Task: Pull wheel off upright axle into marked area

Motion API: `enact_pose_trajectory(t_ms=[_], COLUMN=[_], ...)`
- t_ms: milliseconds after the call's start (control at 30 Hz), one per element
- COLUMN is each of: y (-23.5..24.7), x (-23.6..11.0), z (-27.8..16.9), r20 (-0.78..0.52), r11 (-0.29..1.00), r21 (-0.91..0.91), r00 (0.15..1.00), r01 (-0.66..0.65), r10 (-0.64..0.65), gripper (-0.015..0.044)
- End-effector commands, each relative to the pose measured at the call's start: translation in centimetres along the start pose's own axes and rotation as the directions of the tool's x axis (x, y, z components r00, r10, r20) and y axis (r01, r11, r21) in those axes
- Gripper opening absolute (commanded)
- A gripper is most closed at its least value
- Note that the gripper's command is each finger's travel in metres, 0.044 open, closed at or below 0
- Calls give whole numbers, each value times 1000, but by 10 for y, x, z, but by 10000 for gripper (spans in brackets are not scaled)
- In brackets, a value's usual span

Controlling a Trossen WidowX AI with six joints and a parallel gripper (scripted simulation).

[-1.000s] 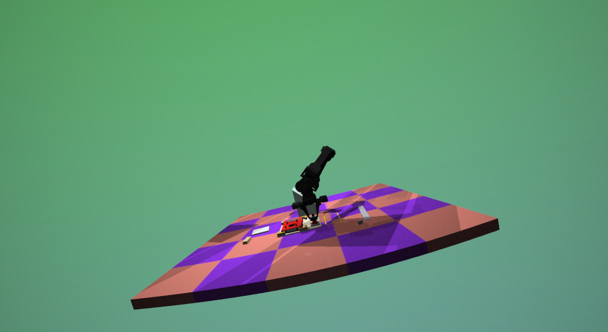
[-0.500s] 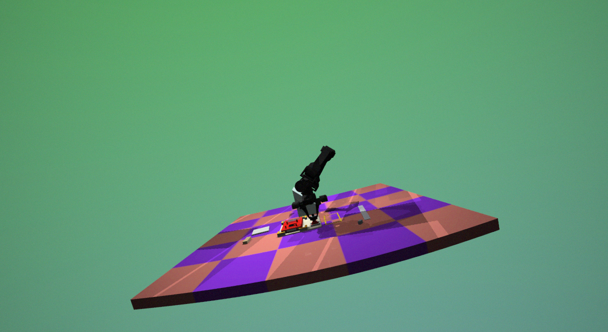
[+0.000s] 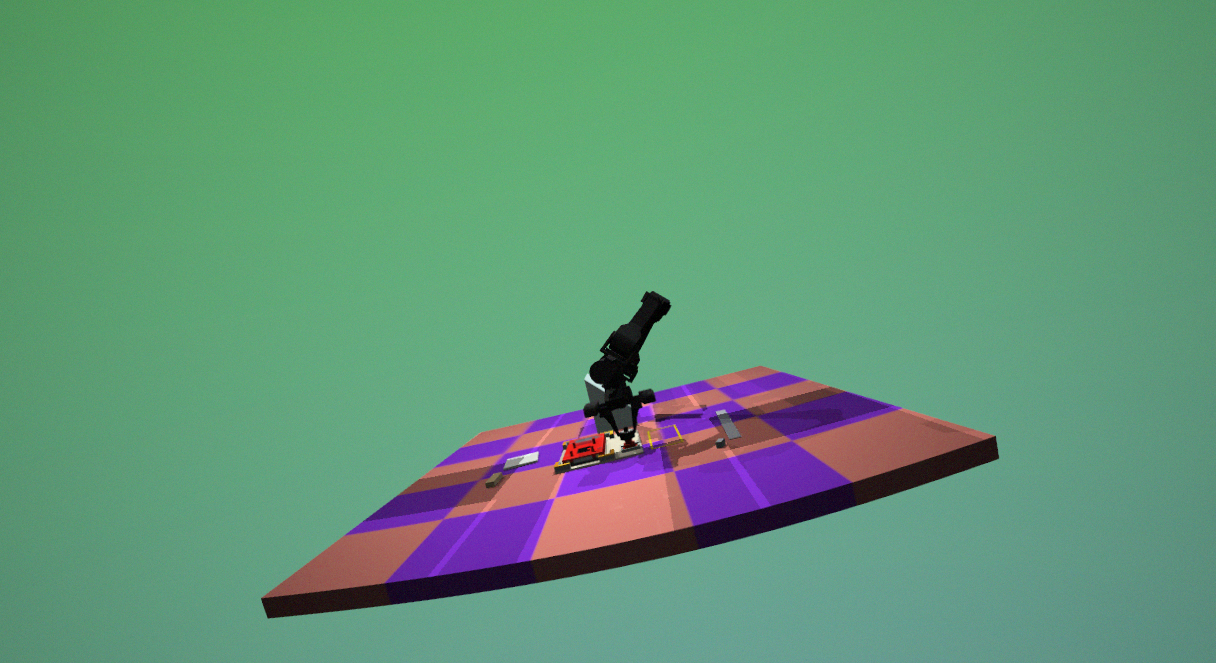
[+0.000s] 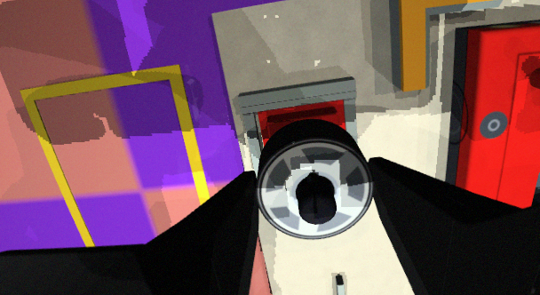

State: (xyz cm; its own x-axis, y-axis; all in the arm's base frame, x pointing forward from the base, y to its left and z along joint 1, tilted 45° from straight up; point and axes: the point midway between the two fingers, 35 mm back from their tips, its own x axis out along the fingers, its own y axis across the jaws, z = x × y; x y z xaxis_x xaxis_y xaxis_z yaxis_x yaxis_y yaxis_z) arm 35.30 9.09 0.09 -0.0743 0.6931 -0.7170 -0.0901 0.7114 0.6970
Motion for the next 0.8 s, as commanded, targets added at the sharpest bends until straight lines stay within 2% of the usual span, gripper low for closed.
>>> enact_pose_trajectory(t_ms=[0,767], y=[-2,-2], x=[-7,-15], z=[0,0], r20=[7,6], r11=[1000,1000], r21=[7,9], r00=[1000,1000], r01=[1,0], r10=[-1,0], gripper=[0,0])
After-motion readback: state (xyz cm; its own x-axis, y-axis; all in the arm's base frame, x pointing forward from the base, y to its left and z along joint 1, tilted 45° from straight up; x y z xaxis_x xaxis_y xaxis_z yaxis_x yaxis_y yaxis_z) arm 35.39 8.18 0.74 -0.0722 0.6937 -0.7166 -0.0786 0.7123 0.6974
